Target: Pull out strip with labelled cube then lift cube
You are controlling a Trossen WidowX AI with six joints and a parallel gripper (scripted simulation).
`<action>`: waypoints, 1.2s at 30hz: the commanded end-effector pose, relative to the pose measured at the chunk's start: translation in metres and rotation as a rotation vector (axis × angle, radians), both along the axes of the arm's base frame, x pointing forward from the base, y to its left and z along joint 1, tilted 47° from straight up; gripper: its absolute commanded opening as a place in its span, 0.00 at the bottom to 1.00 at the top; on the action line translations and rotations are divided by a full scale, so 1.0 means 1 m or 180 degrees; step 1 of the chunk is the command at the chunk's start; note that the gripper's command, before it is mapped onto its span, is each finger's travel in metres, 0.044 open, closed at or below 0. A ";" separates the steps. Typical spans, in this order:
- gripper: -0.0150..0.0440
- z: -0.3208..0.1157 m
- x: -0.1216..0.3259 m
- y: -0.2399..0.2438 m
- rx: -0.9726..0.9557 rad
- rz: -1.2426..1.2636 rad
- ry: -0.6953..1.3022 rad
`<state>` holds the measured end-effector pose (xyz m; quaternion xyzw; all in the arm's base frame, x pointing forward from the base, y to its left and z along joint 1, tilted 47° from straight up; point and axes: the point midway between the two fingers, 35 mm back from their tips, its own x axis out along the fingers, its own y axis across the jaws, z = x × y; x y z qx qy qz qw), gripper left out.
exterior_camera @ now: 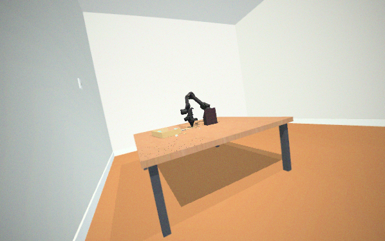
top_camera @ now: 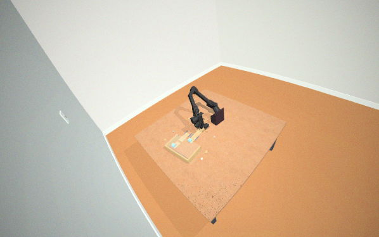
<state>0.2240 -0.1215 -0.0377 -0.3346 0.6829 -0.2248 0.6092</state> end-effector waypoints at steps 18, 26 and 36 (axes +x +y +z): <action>0.25 0.002 -0.033 -0.005 -0.0013 -0.0035 0.0087; 0.25 0.002 -0.033 -0.005 -0.0013 -0.0035 0.0087; 0.25 0.002 -0.033 -0.005 -0.0013 -0.0035 0.0087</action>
